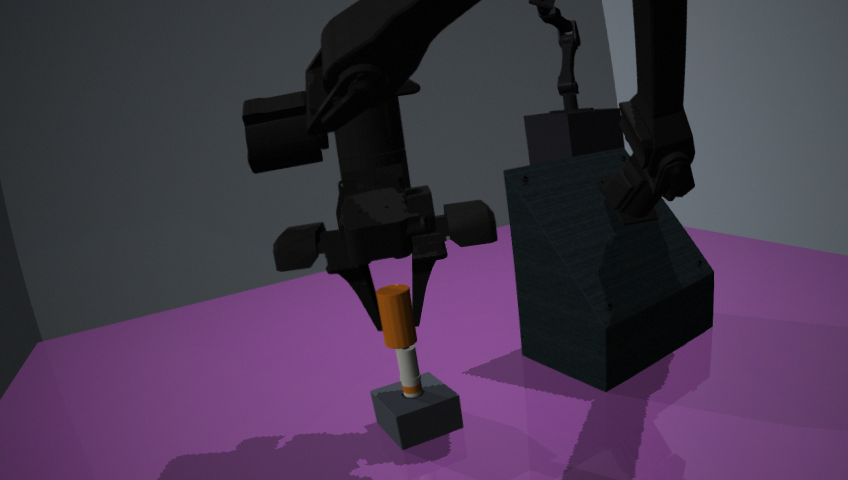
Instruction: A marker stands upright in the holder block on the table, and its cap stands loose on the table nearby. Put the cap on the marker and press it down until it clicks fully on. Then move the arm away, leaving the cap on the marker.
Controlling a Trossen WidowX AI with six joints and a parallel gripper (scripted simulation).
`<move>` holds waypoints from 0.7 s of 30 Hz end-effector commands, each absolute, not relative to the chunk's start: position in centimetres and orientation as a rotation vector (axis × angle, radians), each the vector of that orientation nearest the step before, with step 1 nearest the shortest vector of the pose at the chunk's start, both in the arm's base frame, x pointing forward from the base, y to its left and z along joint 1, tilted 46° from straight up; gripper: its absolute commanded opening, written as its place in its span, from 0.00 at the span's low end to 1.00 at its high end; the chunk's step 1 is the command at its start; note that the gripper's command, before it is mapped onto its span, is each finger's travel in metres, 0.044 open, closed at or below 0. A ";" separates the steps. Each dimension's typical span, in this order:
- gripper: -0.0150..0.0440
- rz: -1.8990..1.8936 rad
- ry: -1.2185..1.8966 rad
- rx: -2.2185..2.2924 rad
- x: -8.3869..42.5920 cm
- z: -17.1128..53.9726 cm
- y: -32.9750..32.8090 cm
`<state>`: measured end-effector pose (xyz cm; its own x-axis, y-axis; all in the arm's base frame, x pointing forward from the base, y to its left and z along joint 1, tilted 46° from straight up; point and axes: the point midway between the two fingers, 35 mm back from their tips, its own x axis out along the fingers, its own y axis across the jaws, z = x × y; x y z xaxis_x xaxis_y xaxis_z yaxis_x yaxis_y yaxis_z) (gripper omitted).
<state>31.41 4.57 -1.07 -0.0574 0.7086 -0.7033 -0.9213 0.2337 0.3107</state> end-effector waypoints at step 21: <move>0.25 1.363 0.911 -0.284 30.9 -3.6 7.3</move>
